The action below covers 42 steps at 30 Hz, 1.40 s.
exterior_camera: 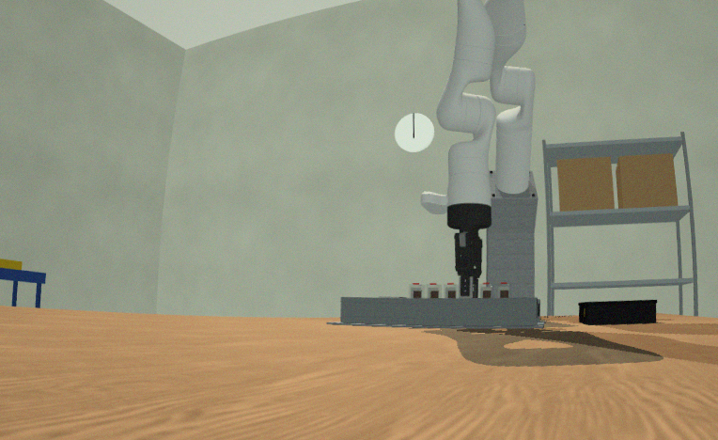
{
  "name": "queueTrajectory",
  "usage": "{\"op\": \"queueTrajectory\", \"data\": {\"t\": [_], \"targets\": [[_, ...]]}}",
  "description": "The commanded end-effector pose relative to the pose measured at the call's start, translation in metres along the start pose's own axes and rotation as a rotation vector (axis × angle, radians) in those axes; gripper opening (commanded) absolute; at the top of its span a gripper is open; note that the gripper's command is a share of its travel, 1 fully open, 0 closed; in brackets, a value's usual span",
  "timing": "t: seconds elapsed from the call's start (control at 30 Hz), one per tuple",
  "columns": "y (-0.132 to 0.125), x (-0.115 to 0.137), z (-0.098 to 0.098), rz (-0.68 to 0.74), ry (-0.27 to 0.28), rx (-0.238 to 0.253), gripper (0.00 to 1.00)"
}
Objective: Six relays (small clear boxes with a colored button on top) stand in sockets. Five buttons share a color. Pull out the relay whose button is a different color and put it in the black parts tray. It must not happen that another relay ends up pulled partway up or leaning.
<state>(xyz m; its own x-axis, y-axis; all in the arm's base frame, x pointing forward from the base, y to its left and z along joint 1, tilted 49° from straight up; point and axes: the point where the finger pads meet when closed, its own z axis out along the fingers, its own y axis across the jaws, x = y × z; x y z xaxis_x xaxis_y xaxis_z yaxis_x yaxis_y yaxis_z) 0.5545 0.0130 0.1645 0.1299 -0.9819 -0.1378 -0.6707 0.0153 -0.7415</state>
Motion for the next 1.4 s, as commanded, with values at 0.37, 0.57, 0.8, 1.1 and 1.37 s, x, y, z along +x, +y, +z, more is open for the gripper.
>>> {"op": "queueTrajectory", "data": {"t": [0.37, 0.57, 0.8, 1.1, 1.37], "targets": [[-0.0005, 0.0002, -0.0004, 0.000, 0.000, 0.001, 0.00], [-0.0005, 0.0002, -0.0004, 0.000, 0.000, 0.001, 0.00], [-0.0005, 0.0002, -0.0004, 0.000, 0.000, 0.001, 0.00], [-0.0005, 0.0002, -0.0004, 0.000, 0.000, 0.001, 0.00], [-0.0005, 0.0002, -0.0004, 0.000, 0.000, 0.001, 0.00]]}}
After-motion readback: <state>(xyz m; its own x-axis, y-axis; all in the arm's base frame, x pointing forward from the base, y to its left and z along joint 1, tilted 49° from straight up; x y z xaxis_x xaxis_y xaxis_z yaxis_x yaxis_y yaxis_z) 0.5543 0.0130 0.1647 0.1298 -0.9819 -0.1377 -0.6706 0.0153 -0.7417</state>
